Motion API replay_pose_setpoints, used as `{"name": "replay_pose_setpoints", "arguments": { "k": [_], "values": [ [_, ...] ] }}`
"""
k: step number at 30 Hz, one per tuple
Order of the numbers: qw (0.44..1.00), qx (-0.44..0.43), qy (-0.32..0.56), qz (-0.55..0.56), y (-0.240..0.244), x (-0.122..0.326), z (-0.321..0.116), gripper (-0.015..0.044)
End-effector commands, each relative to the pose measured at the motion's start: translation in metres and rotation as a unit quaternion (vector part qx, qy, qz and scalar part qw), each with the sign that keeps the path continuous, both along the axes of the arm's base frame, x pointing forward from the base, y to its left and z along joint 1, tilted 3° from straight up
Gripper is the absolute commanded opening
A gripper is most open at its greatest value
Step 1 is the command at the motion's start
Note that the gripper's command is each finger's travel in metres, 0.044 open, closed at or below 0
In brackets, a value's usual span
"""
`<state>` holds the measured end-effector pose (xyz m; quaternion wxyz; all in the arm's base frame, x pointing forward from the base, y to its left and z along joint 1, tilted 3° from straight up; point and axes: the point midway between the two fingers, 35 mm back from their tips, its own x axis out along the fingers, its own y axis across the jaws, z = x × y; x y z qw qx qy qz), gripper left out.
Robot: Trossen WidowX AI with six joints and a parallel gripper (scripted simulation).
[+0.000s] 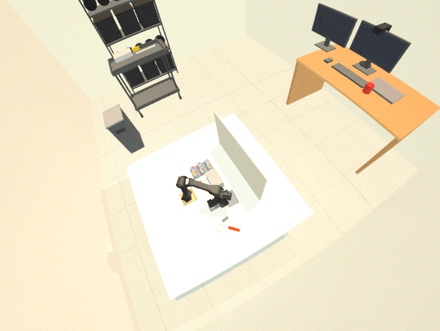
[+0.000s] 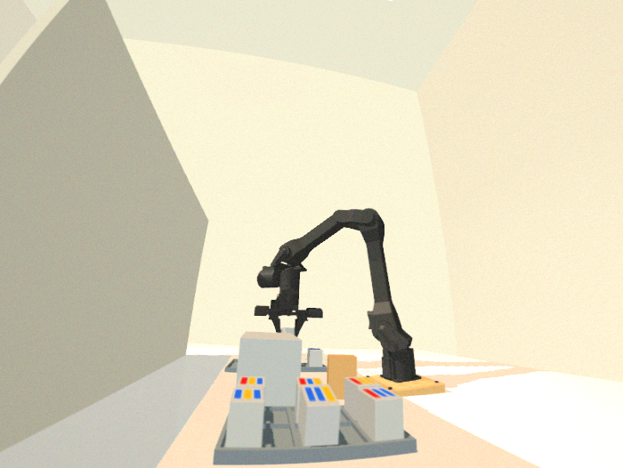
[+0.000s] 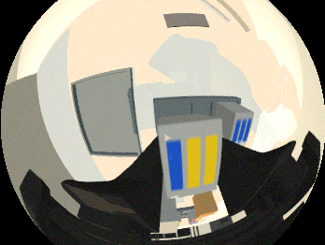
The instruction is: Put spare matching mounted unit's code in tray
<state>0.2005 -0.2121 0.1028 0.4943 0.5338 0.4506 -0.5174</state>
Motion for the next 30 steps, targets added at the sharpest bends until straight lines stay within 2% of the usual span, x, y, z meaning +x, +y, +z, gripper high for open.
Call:
{"name": "replay_pose_setpoints", "arguments": {
  "k": [1, 12, 30],
  "values": [
    [1.0, -0.003, -0.005, 0.0, 0.002, -0.002, 0.027, 0.0],
    [1.0, -0.003, -0.003, -0.001, 0.002, -0.003, 0.034, 0.0],
    [1.0, -0.003, -0.005, 0.0, 0.001, -0.004, 0.106, 0.0]
  ]
}}
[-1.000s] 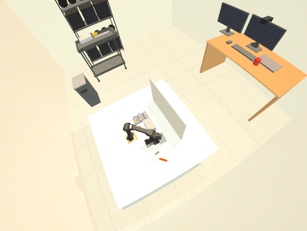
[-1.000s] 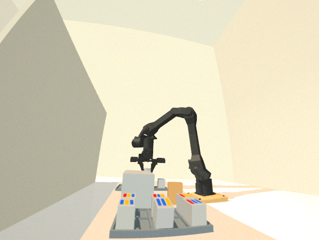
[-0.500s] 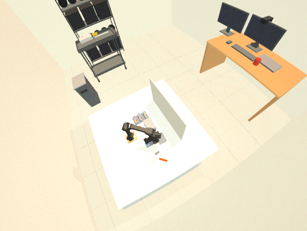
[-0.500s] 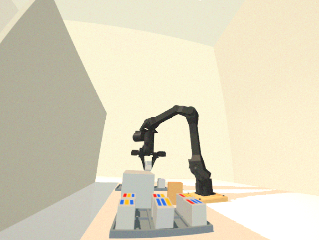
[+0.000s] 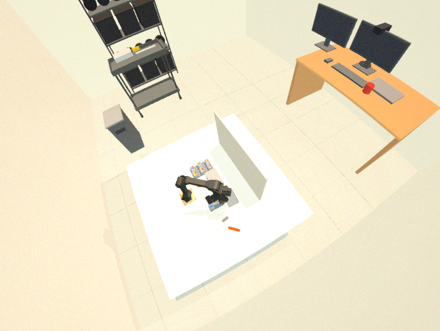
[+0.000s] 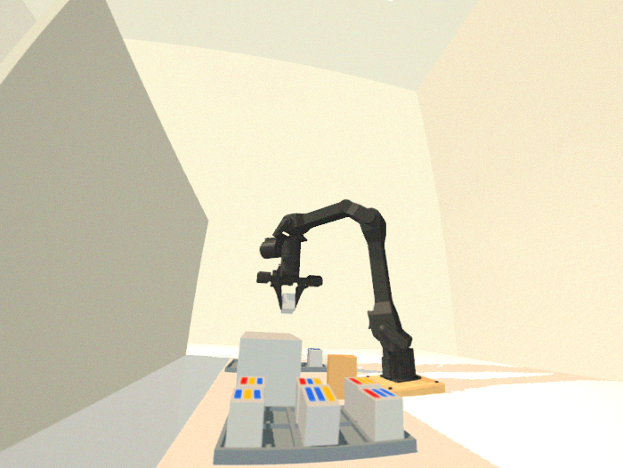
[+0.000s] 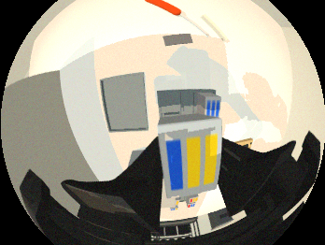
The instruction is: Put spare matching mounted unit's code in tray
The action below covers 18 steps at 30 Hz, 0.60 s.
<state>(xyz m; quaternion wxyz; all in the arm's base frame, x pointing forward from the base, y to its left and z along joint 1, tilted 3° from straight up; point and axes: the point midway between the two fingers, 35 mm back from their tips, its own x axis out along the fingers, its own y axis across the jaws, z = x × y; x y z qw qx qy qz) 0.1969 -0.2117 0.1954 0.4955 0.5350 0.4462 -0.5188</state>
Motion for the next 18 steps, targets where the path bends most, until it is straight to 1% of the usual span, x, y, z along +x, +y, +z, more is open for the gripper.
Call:
{"name": "replay_pose_setpoints", "arguments": {
  "k": [1, 5, 18],
  "values": [
    [1.0, 0.0, -0.002, 0.003, 0.001, -0.001, 0.015, 0.0],
    [1.0, 0.0, -0.002, 0.003, 0.0, 0.002, 0.017, 0.0],
    [1.0, -0.003, -0.008, 0.002, -0.01, 0.052, 0.024, 0.0]
  ]
}}
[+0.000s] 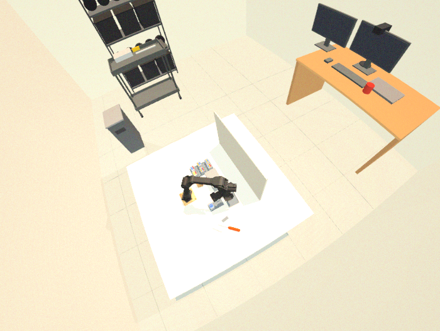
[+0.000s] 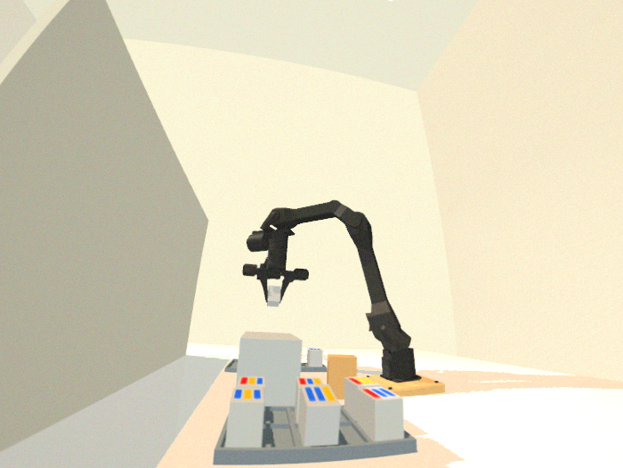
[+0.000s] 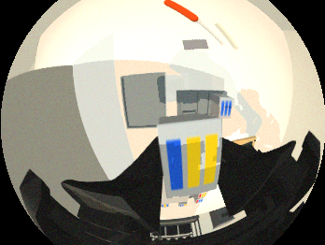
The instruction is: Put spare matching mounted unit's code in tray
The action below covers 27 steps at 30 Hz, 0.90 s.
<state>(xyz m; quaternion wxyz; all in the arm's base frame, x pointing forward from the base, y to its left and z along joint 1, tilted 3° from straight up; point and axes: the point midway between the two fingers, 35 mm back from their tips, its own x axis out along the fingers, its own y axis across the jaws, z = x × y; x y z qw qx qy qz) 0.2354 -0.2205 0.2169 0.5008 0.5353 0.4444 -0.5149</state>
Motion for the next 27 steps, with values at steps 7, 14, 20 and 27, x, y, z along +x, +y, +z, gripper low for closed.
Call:
{"name": "replay_pose_setpoints", "arguments": {
  "k": [7, 14, 20, 27],
  "values": [
    [1.0, -0.002, -0.005, -0.001, -0.003, 0.042, 0.003, 0.0],
    [1.0, -0.003, -0.007, -0.002, -0.003, 0.053, 0.003, 0.0],
    [1.0, -0.003, -0.007, -0.002, -0.004, 0.054, -0.001, 0.0],
    [1.0, -0.003, -0.007, -0.002, -0.005, 0.055, -0.005, 0.0]
  ]
}}
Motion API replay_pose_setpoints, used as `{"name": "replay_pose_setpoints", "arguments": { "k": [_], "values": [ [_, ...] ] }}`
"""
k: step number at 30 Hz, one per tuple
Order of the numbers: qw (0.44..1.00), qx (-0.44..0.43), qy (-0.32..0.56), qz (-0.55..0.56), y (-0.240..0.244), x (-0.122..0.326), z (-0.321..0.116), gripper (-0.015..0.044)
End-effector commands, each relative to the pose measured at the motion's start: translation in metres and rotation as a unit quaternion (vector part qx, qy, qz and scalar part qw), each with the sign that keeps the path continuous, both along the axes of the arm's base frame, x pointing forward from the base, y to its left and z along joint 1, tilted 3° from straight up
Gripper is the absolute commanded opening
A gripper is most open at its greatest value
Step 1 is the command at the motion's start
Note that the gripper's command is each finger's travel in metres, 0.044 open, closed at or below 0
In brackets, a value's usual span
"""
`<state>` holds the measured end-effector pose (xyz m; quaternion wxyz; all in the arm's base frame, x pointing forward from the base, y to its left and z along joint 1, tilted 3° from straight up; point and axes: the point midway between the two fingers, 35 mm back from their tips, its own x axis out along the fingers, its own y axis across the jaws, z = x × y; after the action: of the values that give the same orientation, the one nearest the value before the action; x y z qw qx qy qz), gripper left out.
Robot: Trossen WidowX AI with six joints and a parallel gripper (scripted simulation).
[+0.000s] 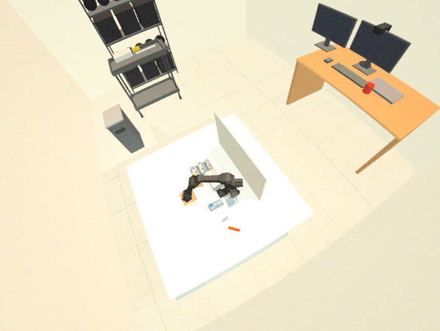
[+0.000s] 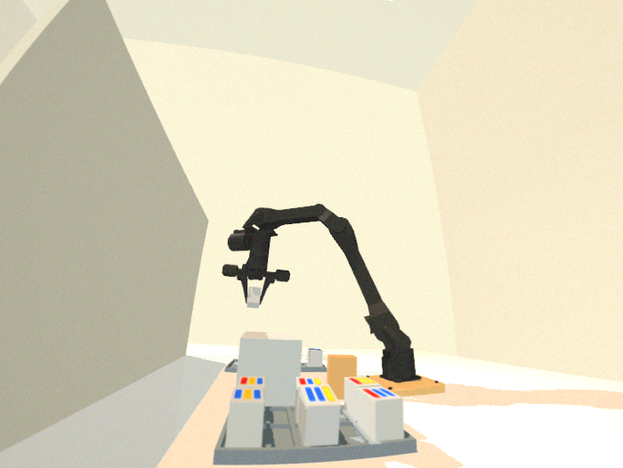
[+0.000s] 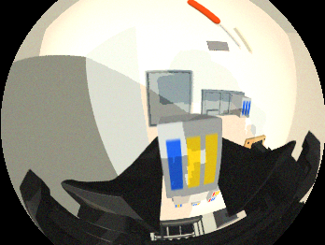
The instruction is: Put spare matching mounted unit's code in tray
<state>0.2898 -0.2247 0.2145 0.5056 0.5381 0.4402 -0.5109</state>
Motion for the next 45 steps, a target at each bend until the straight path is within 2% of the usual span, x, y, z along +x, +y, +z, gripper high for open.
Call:
{"name": "replay_pose_setpoints", "arguments": {
  "k": [1, 45],
  "values": [
    [1.0, -0.001, 0.001, -0.003, -0.001, 0.001, -0.003, 0.0],
    [1.0, 0.0, 0.002, -0.002, -0.006, 0.008, -0.033, 0.0]
  ]
}}
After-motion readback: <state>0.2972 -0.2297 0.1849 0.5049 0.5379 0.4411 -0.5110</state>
